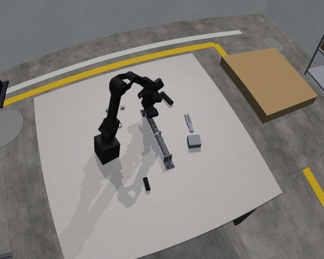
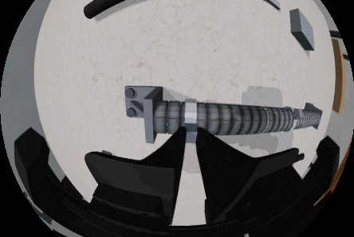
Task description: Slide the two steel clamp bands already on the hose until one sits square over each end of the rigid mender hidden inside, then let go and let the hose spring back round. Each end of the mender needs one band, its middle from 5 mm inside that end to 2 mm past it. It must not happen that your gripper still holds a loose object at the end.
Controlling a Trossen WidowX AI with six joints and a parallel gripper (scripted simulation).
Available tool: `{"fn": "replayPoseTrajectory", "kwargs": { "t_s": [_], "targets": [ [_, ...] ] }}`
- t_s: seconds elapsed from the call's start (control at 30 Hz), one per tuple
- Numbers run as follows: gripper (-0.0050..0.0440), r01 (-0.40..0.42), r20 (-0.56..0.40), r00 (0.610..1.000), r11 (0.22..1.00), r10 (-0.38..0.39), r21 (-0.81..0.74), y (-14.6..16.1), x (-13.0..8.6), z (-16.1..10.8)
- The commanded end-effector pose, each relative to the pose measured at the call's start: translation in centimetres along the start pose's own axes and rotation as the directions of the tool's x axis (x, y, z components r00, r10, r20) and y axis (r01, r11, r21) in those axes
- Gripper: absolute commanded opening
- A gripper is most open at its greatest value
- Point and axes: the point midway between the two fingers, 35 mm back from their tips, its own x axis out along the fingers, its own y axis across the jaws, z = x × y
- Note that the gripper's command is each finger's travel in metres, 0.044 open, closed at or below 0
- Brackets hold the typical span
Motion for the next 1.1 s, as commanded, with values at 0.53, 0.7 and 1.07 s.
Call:
{"fn": "replayPoseTrajectory", "kwargs": {
  "t_s": [0.53,0.7,1.07],
  "targets": [
    [0.0000,0.003,0.003,1.000,1.000,-0.003,0.000,-2.0,-0.1,0.0],
    [0.0000,0.003,0.003,1.000,1.000,-0.003,0.000,-2.2,-0.1,0.0],
    [0.0000,0.003,0.003,1.000,1.000,-0.003,0.000,-3.3,-0.1,0.0]
  ]
}}
